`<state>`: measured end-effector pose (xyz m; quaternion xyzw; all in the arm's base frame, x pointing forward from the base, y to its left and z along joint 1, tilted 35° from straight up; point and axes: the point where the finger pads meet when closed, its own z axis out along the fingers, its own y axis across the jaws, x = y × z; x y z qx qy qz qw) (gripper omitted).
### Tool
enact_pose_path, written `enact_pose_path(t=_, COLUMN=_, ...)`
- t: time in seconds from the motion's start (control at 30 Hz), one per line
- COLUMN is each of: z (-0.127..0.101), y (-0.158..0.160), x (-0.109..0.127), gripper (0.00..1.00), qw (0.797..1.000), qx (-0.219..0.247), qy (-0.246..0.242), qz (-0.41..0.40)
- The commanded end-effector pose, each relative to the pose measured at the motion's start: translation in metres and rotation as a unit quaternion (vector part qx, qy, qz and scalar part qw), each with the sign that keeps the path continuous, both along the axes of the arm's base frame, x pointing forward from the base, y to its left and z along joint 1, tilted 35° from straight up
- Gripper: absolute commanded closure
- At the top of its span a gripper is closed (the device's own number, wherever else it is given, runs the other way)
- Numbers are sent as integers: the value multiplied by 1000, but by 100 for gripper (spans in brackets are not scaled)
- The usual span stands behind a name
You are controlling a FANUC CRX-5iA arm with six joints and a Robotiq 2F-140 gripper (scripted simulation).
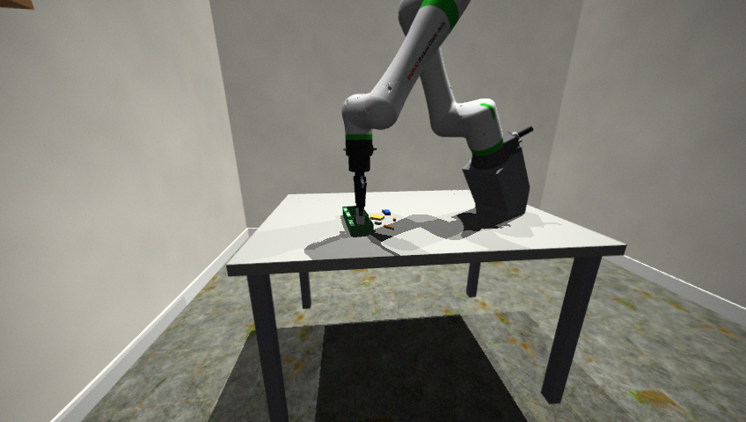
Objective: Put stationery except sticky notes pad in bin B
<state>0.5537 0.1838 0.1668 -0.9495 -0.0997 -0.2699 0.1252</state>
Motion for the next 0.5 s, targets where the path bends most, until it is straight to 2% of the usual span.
enact_pose_path(t=0.0, z=2, y=-1, x=-1, gripper=95, qw=1000, qx=0, qy=0, qz=0)
enact_pose_path(t=0.33, z=13, y=-5, x=-8, gripper=95, qw=1000, qx=0, qy=0, qz=0)
enact_pose_path(t=0.47, z=27, y=-9, x=-16, gripper=95, qw=1000, qx=0, qy=0, qz=0)
